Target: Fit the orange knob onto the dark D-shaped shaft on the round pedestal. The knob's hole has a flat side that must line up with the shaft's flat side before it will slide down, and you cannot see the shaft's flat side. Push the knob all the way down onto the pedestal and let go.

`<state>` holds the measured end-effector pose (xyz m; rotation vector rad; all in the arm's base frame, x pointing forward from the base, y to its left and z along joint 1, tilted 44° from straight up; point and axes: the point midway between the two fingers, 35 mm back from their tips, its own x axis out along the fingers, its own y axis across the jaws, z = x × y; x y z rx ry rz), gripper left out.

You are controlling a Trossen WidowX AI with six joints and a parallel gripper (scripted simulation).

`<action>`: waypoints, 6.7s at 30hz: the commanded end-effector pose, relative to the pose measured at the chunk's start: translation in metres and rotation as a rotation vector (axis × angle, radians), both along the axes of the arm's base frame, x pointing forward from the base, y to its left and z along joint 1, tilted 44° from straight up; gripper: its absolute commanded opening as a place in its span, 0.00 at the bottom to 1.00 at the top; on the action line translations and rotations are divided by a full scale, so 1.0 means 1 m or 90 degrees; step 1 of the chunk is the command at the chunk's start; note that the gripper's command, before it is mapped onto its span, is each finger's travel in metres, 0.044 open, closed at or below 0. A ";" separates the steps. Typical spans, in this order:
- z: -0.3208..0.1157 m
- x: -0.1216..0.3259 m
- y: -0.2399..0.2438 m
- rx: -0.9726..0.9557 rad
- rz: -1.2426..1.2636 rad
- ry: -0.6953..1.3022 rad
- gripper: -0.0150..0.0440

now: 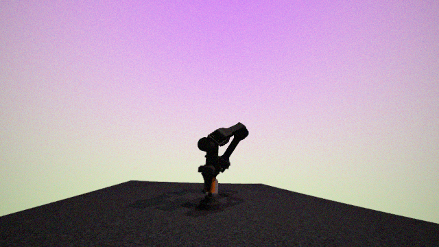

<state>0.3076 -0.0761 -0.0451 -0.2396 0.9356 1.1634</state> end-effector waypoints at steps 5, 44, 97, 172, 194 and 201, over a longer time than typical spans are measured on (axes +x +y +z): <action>-0.001 0.000 0.001 0.000 -0.001 -0.001 0.25; 0.003 0.001 -0.002 -0.011 0.097 -0.091 0.25; 0.002 0.000 -0.001 -0.022 0.195 -0.181 0.25; -0.001 0.000 0.000 -0.033 0.292 -0.271 0.25; 0.003 0.001 -0.003 -0.042 0.371 -0.343 0.25; 0.001 0.003 -0.002 -0.044 0.390 -0.361 0.25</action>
